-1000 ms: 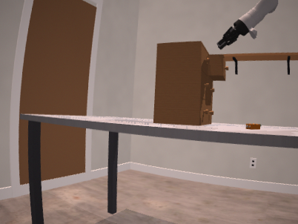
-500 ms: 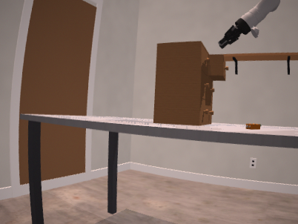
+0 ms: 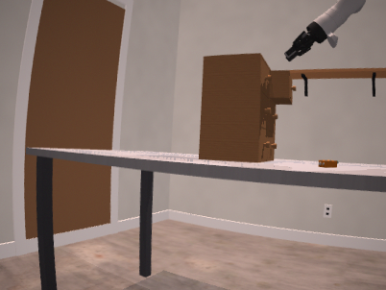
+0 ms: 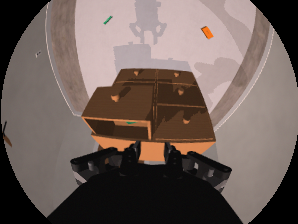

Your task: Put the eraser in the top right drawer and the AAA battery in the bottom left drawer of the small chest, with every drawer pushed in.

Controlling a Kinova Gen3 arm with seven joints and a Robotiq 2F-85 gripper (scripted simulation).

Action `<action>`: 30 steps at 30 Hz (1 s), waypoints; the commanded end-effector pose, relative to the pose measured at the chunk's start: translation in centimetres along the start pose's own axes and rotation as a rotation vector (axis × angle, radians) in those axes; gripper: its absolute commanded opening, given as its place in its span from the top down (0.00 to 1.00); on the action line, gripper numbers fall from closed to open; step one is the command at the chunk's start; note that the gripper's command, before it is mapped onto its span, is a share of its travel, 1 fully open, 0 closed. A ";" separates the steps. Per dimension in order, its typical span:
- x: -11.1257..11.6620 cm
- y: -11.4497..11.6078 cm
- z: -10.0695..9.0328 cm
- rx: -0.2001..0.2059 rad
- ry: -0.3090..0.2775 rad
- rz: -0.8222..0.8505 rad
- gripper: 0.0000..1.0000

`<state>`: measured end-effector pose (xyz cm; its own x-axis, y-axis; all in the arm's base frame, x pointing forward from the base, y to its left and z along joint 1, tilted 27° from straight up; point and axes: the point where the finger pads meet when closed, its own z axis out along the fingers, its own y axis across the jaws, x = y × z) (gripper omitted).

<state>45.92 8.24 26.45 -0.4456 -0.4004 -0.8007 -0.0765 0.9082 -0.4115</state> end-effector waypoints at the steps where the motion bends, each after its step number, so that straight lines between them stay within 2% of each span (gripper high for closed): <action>1: 0.2 0.8 -0.4 -0.006 -0.003 -0.004 0.62; 19: 0.7 2.4 -1.1 -0.027 0.012 -0.003 0.62; 30: 1.1 3.3 -1.6 -0.024 0.019 -0.007 0.62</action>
<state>44.27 10.71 25.40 -0.4539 -0.4024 -0.7950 -0.0994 0.9095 -0.4036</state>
